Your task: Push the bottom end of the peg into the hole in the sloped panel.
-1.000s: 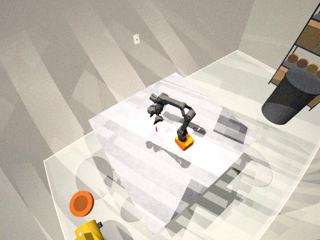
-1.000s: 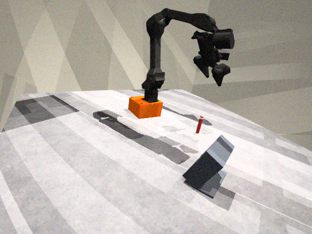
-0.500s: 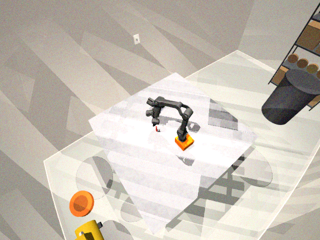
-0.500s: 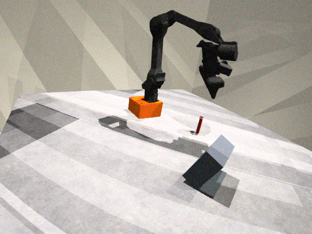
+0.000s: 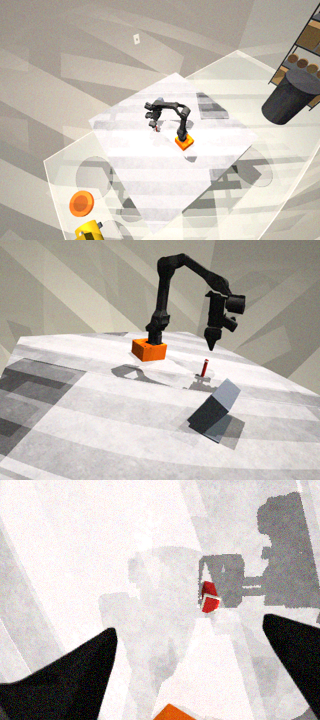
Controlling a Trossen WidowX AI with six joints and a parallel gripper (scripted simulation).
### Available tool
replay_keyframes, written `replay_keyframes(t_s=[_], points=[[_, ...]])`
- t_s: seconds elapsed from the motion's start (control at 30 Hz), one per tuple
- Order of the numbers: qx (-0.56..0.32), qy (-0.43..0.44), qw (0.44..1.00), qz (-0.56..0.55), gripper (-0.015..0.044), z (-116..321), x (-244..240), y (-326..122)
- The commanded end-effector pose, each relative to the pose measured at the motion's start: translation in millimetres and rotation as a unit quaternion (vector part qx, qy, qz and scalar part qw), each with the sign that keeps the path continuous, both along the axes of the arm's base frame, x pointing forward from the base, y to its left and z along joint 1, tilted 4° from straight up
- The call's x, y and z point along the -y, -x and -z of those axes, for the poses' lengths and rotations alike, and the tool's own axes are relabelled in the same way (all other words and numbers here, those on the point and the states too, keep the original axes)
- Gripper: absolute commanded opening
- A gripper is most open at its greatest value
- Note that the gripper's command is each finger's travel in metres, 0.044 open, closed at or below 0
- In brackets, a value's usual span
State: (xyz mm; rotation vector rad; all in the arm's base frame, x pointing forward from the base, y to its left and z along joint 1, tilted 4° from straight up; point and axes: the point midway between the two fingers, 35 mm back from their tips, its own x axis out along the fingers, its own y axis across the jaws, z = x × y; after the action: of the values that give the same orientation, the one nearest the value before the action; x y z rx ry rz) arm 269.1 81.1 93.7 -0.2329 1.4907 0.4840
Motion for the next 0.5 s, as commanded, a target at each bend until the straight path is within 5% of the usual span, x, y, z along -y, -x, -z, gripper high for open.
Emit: replay_keyframes(t_s=[0.0,0.47], points=[[-0.012,0.032,0.998,0.048,0.0440,13,4,1],[-0.020,0.101,0.982,0.156,0.0440,38,11,0]])
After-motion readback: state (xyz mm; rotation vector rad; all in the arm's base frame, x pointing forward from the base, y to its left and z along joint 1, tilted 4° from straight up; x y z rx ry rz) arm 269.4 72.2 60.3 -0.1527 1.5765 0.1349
